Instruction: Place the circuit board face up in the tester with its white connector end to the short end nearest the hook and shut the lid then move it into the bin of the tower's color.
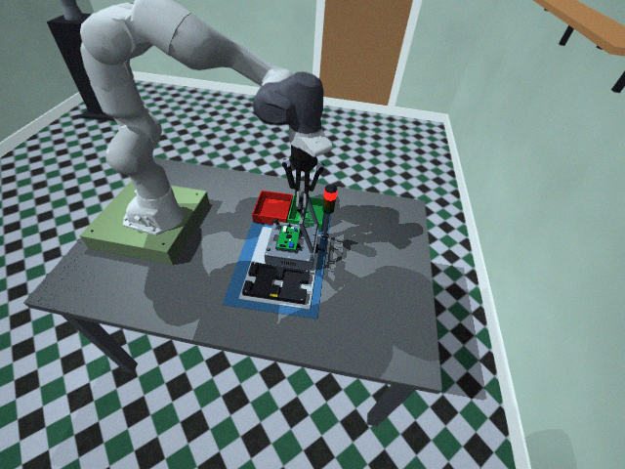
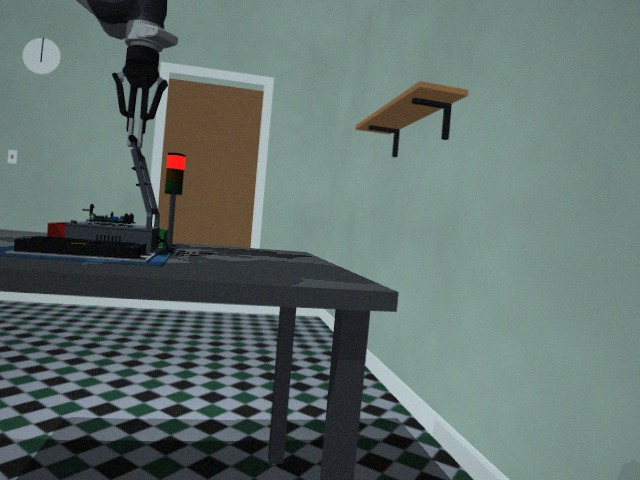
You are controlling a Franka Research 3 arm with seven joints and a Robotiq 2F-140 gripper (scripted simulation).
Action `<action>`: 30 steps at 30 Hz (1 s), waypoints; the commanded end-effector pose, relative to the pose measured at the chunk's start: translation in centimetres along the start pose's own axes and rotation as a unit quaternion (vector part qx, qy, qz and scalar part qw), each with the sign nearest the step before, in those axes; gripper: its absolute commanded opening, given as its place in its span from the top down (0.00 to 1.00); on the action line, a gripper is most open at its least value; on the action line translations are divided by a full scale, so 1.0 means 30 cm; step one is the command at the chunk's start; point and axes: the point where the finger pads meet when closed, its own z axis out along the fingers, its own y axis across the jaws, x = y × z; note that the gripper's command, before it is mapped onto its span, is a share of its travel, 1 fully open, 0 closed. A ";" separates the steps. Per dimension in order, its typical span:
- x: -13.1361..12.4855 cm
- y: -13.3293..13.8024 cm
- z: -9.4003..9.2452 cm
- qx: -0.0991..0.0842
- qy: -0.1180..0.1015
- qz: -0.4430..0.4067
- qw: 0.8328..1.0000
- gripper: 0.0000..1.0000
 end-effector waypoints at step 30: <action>0.003 -0.193 -0.040 0.001 0.001 -0.001 1.000 1.00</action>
